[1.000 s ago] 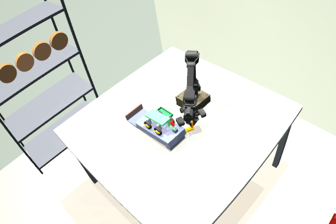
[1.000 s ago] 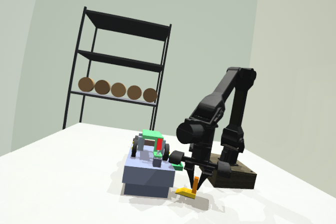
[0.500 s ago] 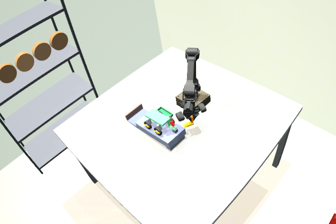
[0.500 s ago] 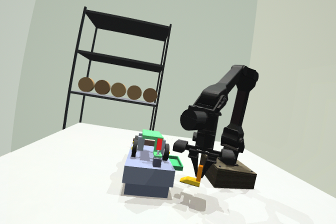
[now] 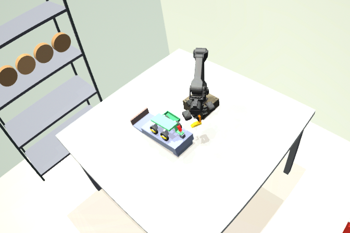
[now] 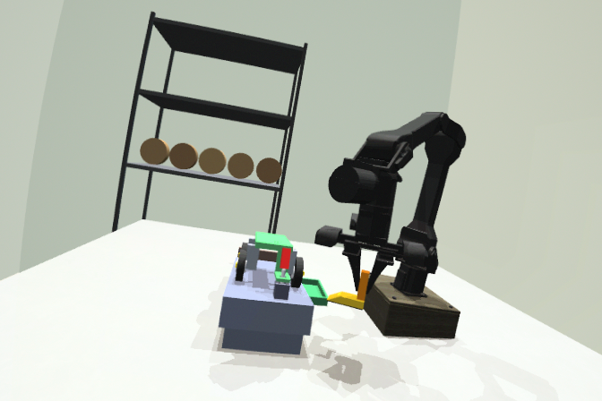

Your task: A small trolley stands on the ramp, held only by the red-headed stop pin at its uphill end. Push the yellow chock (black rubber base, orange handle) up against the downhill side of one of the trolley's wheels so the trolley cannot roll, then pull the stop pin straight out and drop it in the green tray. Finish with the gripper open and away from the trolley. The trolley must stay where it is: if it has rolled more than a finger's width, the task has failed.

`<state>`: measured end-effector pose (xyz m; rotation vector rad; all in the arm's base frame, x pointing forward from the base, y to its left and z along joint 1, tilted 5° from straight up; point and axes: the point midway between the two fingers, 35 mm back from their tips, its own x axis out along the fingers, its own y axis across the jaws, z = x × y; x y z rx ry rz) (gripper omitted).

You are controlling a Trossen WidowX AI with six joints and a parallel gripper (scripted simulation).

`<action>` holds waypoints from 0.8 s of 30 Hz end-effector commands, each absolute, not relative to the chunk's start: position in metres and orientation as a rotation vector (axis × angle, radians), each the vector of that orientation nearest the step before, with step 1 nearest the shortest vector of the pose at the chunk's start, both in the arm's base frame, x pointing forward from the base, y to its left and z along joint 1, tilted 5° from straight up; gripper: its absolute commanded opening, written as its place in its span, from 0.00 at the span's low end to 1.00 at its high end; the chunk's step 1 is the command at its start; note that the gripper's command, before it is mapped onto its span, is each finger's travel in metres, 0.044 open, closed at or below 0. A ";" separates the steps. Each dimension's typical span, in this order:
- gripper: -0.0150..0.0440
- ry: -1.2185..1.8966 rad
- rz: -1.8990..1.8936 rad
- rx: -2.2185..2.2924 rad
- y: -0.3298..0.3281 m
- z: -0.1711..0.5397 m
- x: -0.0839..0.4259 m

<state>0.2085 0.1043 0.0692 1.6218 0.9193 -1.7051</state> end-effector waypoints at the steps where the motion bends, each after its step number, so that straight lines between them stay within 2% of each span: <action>1: 0.25 0.916 -1.688 1.630 0.104 0.084 0.212; 24: 0.25 0.920 -1.683 1.627 0.103 0.130 0.221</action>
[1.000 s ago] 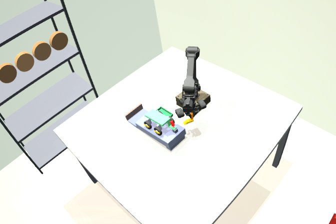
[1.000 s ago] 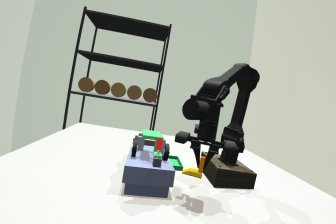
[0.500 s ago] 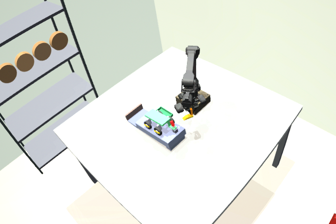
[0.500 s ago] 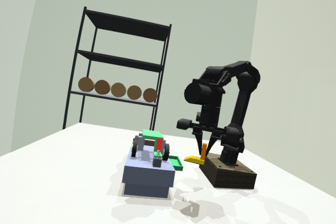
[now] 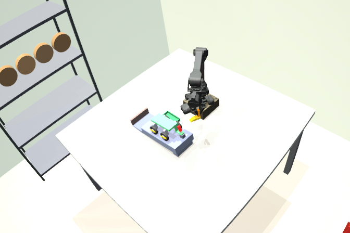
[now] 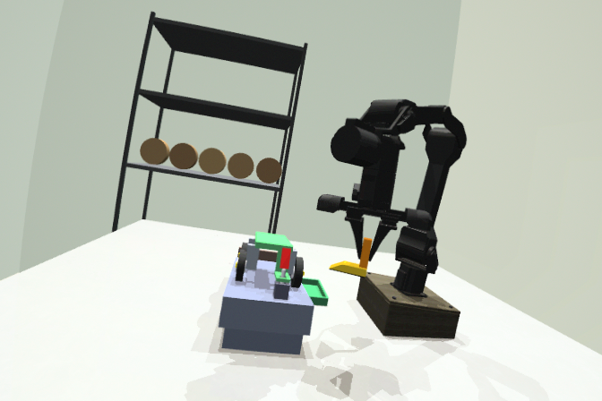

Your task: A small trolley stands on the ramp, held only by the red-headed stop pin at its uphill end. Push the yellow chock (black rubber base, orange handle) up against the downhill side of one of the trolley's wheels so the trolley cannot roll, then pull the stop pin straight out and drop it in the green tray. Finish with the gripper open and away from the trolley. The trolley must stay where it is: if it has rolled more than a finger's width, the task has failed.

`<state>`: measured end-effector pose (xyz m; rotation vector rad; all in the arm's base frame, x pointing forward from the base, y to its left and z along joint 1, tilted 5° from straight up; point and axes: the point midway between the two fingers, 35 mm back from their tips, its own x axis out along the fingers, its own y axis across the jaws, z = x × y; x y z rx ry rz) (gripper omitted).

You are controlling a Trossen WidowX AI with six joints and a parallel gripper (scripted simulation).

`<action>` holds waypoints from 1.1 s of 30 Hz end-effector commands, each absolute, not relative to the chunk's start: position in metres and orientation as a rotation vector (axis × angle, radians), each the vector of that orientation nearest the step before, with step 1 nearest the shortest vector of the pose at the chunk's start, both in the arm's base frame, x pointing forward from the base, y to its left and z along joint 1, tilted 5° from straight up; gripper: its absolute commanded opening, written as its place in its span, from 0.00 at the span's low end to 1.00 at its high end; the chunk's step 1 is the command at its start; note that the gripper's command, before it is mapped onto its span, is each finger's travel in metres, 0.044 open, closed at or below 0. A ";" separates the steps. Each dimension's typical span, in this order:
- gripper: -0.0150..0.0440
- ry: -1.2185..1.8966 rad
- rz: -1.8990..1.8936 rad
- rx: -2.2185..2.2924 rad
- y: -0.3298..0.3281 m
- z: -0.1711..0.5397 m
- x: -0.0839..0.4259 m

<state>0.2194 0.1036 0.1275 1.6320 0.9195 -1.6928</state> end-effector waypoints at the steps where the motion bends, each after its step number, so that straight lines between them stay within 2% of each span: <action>1: 0.25 0.932 -1.671 1.615 0.103 0.130 0.221; 33: 0.25 1.467 -0.854 0.865 0.103 0.130 0.221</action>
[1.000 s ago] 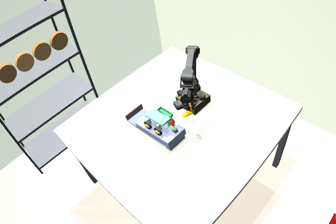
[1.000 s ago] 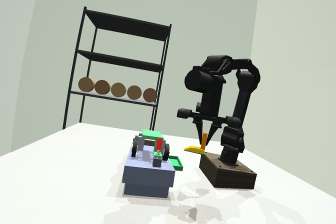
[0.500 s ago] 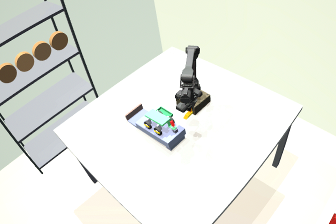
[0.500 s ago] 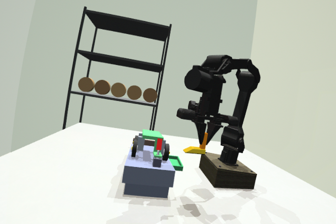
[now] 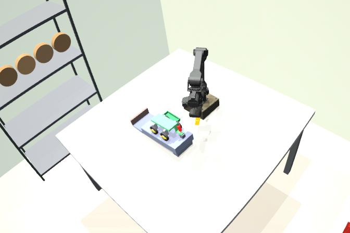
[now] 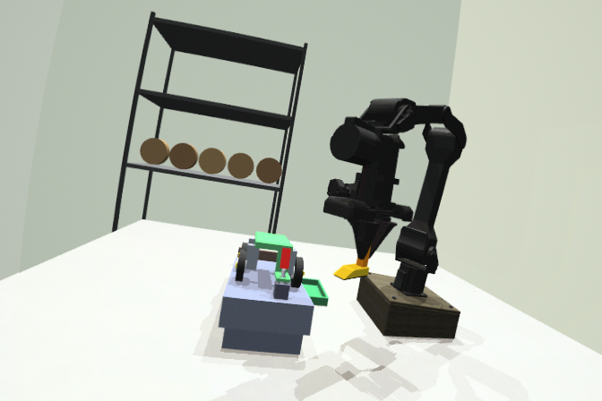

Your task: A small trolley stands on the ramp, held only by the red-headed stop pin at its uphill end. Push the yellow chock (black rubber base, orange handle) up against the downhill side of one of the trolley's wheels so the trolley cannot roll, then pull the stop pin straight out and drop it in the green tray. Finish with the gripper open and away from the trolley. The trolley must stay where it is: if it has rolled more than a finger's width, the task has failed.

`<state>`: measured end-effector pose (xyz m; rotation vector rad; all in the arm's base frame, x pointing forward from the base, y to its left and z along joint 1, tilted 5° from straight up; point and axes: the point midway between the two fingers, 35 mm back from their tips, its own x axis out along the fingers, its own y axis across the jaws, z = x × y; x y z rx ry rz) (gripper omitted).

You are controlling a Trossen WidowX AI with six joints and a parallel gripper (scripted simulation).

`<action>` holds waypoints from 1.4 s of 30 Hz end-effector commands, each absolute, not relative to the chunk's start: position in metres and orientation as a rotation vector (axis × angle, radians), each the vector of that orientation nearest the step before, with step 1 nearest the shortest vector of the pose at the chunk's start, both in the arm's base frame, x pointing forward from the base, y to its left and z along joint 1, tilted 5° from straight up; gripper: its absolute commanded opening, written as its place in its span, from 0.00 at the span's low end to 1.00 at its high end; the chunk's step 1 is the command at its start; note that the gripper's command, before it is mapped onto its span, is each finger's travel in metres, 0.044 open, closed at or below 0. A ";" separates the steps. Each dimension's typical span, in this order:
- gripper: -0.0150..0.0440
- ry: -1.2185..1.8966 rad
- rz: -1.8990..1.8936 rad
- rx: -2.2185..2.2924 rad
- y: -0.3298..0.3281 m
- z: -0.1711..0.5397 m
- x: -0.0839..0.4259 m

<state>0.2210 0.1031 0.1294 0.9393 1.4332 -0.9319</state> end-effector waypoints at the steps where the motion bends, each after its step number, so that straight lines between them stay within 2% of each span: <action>1: 0.25 1.478 -0.827 0.839 0.103 0.130 0.221; 26: 0.25 1.626 -0.139 0.189 0.103 0.130 0.221; 34: 0.25 1.627 -0.120 0.171 0.102 0.130 0.221; 42: 0.25 1.627 -0.123 0.169 0.073 0.126 0.224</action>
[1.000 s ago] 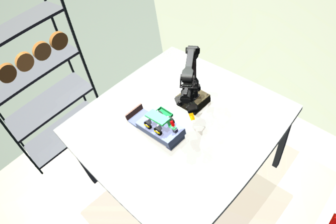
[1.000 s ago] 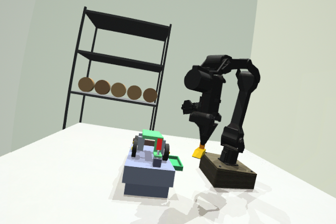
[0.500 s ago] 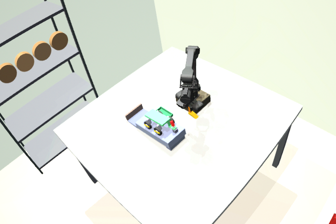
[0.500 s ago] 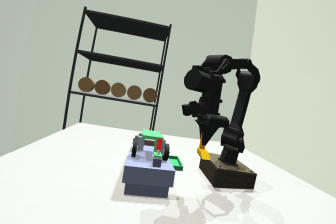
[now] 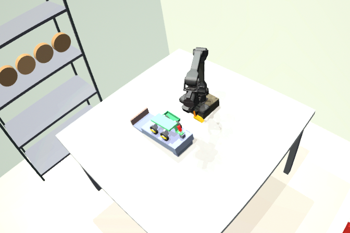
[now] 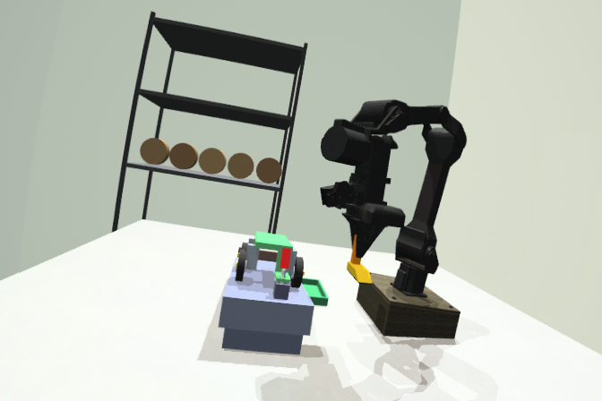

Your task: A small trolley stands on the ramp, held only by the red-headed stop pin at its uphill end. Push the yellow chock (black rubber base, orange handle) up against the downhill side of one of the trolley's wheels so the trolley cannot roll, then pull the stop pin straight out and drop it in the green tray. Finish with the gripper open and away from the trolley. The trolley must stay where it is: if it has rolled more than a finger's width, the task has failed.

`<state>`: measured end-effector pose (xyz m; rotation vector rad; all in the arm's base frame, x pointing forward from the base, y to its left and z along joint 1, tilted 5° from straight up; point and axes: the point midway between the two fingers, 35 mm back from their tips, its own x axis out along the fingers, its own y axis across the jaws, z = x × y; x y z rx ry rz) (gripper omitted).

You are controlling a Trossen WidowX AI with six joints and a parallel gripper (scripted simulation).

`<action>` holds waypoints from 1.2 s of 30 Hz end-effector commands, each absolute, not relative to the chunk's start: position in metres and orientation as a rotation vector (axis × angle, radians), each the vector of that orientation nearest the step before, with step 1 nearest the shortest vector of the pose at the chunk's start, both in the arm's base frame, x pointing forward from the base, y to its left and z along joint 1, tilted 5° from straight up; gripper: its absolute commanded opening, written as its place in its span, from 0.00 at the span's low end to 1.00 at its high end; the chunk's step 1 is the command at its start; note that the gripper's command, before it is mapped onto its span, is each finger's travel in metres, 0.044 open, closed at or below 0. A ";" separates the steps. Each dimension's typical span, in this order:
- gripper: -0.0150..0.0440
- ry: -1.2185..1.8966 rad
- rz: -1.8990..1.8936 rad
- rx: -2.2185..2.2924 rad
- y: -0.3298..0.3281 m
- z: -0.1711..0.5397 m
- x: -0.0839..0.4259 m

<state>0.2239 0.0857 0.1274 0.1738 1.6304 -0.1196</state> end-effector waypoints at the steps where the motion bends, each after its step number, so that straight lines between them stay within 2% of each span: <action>1: 0.25 1.627 -0.123 0.169 0.070 0.126 0.224; 36: 0.25 1.625 -0.133 0.159 -0.063 0.114 0.228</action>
